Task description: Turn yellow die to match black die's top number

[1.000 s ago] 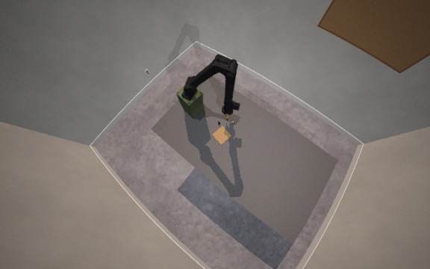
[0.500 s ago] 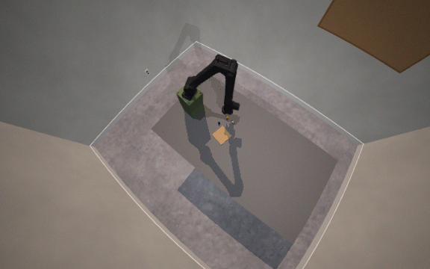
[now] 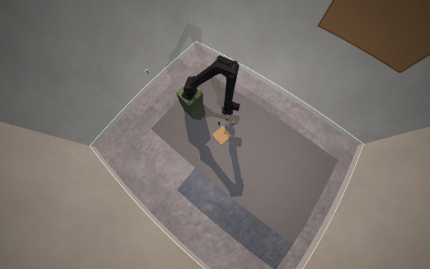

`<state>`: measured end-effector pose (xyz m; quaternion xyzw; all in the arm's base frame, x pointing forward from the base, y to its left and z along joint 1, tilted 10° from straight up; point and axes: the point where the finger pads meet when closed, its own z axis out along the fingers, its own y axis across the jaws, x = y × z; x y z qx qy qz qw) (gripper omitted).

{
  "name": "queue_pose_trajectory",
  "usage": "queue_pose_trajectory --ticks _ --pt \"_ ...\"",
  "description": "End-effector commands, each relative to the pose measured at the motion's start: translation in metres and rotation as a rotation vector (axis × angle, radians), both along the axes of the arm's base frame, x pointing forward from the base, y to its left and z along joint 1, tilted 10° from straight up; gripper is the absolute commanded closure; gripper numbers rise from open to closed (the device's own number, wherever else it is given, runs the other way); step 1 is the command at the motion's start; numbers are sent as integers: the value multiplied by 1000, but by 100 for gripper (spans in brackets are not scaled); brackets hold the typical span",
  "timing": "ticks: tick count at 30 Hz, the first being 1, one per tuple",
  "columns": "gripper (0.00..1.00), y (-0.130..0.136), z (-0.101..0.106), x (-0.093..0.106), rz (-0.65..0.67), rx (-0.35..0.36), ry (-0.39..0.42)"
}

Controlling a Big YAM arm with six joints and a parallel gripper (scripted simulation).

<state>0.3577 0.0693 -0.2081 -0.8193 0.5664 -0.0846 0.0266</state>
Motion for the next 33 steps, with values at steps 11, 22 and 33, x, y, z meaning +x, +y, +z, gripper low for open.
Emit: queue_pose_trajectory --ticks 11,22,33 --pt "66 -1 -16 8 6 6 -8" --pt "66 -3 -34 12 4 6 -7" --pt "66 -3 -43 12 5 5 -3"
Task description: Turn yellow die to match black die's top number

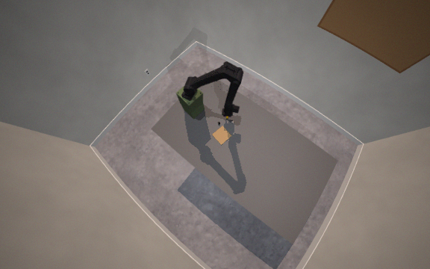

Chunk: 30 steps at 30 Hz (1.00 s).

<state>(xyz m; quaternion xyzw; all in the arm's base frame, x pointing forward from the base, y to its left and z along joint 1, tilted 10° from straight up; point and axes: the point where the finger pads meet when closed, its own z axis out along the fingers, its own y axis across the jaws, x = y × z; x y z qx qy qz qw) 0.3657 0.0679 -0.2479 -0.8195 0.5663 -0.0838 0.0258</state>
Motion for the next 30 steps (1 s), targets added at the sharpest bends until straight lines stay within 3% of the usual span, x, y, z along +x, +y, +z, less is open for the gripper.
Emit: queue_pose_trajectory --ticks 1,30 --pt "66 -1 -4 5 4 6 -7" --pt "66 -1 -5 6 5 7 -8"
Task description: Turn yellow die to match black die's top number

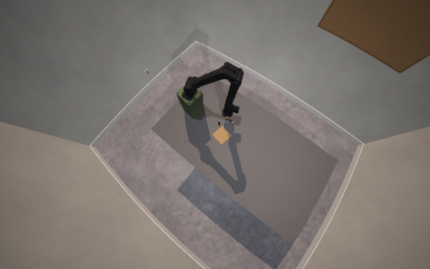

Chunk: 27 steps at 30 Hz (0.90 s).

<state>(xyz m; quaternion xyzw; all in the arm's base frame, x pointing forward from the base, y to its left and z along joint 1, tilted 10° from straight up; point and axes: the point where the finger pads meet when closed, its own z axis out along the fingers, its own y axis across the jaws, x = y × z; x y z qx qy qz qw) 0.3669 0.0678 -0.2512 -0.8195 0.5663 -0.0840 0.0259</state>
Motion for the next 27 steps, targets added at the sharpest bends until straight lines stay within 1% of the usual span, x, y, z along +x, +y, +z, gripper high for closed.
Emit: queue_pose_trajectory --ticks 1,27 --pt "66 -1 -1 5 5 6 -8" --pt "66 -1 0 4 4 4 3"
